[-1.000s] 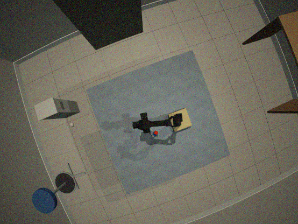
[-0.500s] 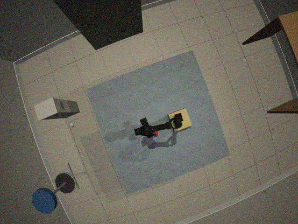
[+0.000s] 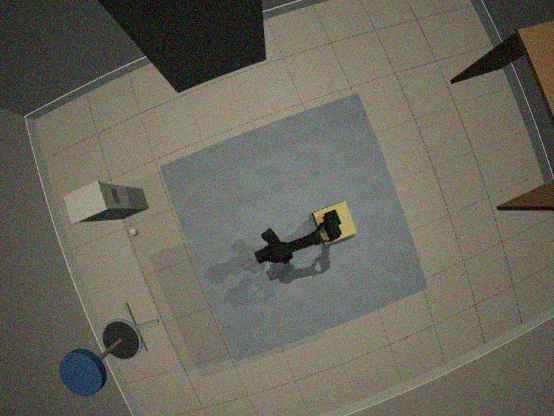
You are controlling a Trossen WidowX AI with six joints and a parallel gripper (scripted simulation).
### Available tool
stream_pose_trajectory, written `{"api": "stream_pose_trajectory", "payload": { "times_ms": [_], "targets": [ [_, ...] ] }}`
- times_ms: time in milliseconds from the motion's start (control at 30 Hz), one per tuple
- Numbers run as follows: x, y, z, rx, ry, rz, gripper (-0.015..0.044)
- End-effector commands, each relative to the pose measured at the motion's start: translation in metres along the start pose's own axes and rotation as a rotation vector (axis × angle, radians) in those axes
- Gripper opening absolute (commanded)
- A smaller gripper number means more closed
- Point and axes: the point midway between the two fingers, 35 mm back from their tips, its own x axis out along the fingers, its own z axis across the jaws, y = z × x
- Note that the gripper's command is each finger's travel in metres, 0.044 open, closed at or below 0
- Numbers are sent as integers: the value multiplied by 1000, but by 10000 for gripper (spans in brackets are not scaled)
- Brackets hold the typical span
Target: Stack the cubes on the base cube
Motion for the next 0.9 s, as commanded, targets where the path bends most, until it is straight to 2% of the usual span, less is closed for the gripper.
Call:
{"api": "stream_pose_trajectory", "payload": {
  "times_ms": [0,867],
  "targets": [
    [3,0,14,-83,2,7,105],
    [5,0,87,-490,-5,4,105]
  ]
}}
